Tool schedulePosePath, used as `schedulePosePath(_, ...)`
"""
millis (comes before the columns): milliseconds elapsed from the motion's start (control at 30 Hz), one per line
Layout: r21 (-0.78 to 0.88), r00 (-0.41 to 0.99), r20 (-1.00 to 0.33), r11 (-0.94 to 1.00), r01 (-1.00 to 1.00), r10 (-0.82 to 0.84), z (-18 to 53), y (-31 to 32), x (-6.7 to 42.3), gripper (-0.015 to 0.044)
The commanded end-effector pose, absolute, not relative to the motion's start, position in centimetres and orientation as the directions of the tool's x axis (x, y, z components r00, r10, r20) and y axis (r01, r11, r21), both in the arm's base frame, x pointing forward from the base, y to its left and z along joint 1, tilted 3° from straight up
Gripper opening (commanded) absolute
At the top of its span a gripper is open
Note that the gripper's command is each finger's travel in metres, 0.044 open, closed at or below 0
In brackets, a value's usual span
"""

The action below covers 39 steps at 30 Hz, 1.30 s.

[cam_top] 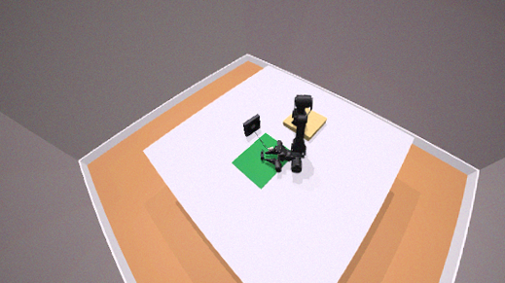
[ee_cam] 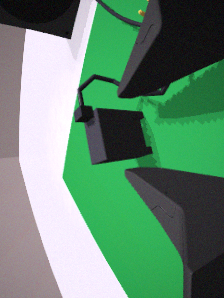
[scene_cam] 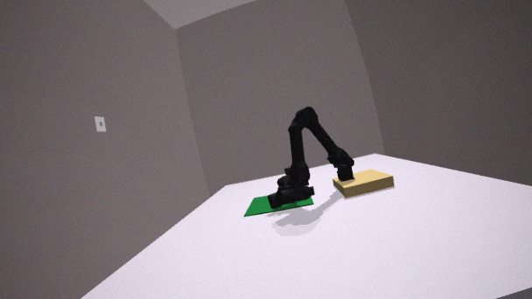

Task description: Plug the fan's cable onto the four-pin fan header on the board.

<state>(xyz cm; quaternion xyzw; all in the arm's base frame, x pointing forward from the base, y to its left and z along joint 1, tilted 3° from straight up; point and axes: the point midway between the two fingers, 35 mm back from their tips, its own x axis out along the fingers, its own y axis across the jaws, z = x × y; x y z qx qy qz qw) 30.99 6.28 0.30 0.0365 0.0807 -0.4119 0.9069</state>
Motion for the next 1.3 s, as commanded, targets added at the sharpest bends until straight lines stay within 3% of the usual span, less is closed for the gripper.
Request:
schedulePosePath(0,0.007,0.651,-0.19,0.662,0.75,-0.735,0.2,6.9,30.9,0.0205)
schedulePosePath(1267,0.001,0.636,-0.194,0.648,0.762,-0.747,4.0,11.0,26.7,0.0205)
